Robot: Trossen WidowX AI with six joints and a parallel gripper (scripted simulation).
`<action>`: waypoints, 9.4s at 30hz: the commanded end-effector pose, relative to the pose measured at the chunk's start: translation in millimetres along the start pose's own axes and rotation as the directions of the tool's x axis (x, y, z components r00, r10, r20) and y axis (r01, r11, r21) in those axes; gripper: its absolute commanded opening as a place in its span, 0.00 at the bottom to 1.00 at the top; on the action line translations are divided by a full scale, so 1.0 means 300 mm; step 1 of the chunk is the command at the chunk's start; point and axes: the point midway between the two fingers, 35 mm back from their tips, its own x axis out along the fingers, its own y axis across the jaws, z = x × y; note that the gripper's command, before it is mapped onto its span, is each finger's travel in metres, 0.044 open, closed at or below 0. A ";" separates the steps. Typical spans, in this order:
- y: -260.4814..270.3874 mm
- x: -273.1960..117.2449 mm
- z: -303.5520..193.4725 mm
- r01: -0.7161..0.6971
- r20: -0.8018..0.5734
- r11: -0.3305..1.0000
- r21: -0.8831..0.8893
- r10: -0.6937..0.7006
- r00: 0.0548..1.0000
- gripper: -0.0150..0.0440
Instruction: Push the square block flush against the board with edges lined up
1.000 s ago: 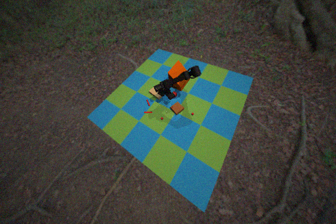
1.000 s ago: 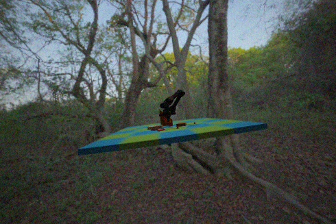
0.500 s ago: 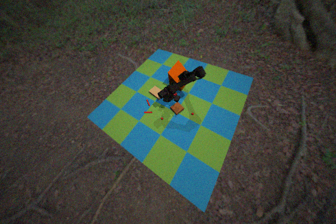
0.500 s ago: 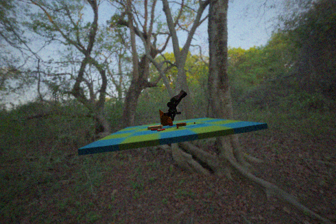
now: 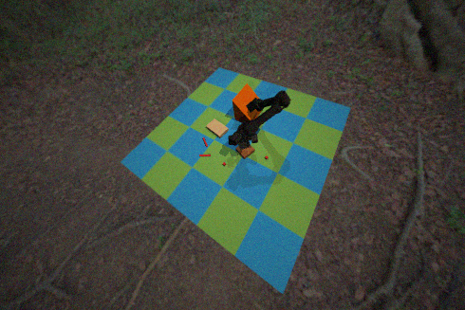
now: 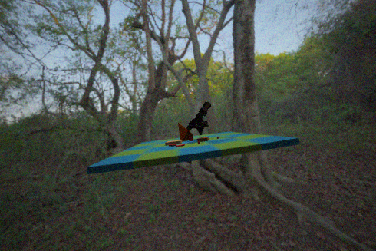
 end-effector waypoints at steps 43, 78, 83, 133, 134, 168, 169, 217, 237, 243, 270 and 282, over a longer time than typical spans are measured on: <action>0.248 0.160 0.140 -0.014 0.027 0.817 -0.576 0.035 0.999 0.25; 0.147 0.168 0.030 -0.013 0.022 0.818 -0.576 0.032 0.999 0.25; 0.159 0.167 0.053 -0.013 0.022 0.818 -0.576 0.032 0.999 0.25; 0.188 -0.009 0.063 -0.010 0.025 0.755 -0.656 0.035 0.999 0.25; 0.187 0.013 0.064 -0.010 0.025 0.755 -0.656 0.034 0.999 0.25; 0.100 0.172 -0.019 -0.009 0.021 0.755 -0.656 0.031 0.999 0.25; 0.096 0.172 -0.023 -0.009 0.021 0.755 -0.656 0.031 0.999 0.25; 0.181 0.023 0.094 -0.010 0.024 0.755 -0.656 0.034 0.999 0.25; 0.055 -0.009 0.113 -0.014 0.023 0.949 -0.314 0.023 0.999 0.25; -0.011 -0.010 0.118 -0.018 0.021 0.993 -0.114 0.021 1.000 0.25; -0.313 -0.005 0.082 -0.035 0.024 0.709 0.704 0.026 0.999 0.25; -0.307 0.178 0.087 -0.038 0.026 0.705 0.708 0.029 0.999 0.25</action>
